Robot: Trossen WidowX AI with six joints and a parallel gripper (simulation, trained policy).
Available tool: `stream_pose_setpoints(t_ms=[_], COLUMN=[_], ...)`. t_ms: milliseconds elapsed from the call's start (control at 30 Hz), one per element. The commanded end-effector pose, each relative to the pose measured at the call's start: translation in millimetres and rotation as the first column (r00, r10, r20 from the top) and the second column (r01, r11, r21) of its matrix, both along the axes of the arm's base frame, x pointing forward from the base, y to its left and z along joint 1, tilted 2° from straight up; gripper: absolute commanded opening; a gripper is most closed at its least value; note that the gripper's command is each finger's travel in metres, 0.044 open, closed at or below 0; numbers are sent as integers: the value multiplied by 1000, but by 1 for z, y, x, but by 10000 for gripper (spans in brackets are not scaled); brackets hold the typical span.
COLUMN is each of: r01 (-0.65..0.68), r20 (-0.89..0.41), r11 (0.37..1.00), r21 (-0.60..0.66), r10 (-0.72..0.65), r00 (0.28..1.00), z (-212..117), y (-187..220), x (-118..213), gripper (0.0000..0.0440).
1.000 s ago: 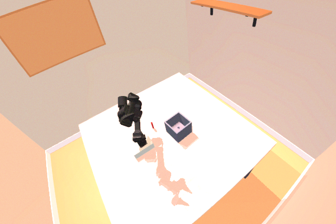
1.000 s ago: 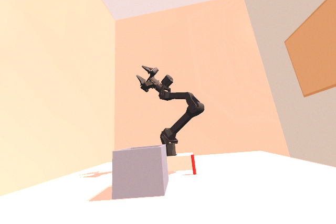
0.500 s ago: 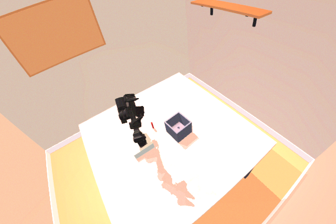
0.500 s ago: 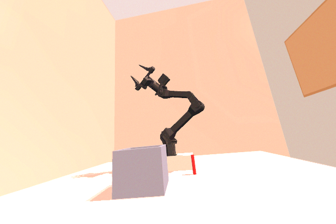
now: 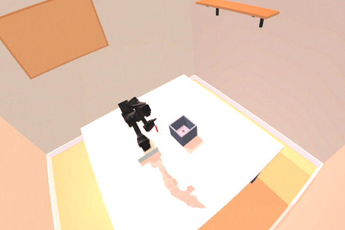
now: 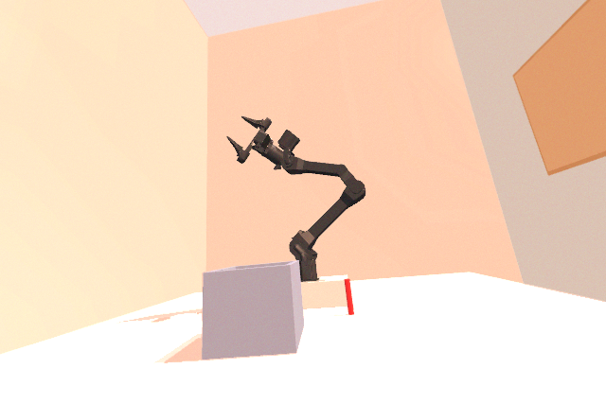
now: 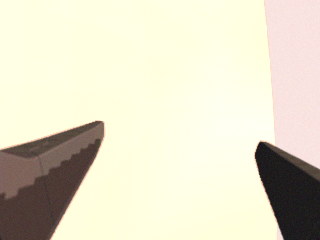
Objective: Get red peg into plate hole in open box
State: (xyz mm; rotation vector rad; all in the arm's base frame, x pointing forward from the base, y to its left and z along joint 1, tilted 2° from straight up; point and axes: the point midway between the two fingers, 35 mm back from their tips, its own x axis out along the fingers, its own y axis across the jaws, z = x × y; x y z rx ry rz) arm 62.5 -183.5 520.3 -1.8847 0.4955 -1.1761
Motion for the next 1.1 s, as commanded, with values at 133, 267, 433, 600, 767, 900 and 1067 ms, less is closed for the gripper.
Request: stream_pose_setpoints(t_ms=[133, 267, 433, 600, 767, 900, 1067], r01=[-163, -256, -371, -481, -582, -654, -732], r20=[139, 218, 318, 418, 515, 589, 674], r11=[977, 944, 883, 801, 699, 607, 479], r21=[138, 208, 288, 358, 415, 452, 485], r10=[144, 211, 277, 323, 346, 348, 329], r00=[980, 953, 907, 849, 784, 729, 662], z=[-3, -6, -10, -15, -20, -25, -32], y=[-7, -10, -12, -13, -11, -9, -4], x=[15, 25, 38, 52, 67, 79, 94], gripper=[440, 440, 440, 440, 440, 440, 440])
